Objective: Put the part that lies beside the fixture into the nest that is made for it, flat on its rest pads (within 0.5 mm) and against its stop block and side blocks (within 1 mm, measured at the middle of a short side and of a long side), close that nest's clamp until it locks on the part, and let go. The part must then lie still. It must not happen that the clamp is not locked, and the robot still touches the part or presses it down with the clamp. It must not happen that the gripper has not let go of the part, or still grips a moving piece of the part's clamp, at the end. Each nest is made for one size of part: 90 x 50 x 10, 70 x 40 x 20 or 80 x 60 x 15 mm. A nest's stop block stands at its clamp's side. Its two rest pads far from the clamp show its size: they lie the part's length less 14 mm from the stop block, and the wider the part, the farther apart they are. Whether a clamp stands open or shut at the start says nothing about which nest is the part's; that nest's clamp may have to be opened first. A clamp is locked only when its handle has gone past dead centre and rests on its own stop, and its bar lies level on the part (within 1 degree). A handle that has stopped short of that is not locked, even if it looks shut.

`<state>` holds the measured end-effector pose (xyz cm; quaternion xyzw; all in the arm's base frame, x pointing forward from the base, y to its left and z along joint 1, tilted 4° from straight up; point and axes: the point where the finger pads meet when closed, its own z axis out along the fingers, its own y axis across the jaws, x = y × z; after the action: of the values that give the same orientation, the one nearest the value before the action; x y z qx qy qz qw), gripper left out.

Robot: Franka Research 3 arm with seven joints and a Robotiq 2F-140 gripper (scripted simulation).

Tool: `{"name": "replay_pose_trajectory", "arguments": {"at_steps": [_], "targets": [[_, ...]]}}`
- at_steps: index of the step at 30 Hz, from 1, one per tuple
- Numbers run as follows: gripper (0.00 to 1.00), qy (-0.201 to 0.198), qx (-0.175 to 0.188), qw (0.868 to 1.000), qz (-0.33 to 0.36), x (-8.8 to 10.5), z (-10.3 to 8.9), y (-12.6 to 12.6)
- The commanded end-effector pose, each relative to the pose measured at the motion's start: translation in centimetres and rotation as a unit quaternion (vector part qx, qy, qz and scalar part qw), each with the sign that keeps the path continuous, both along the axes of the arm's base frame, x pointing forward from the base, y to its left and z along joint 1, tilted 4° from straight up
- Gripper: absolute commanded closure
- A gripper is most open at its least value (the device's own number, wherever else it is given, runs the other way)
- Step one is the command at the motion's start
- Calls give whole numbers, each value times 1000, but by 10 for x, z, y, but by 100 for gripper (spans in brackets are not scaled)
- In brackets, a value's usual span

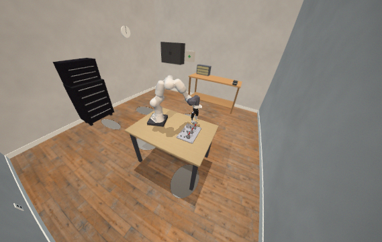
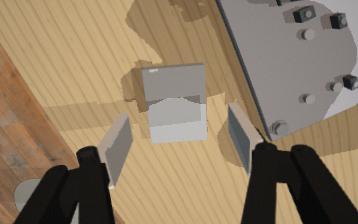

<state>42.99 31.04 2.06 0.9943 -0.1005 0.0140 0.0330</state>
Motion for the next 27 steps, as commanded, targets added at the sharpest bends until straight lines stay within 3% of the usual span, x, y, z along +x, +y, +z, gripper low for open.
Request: {"name": "replay_pose_trajectory", "arguments": {"at_steps": [1,27], "targets": [[42,-6,3,1000,-9,2,-4,2],[42,-6,3,1000,-9,3,-8,2]]}}
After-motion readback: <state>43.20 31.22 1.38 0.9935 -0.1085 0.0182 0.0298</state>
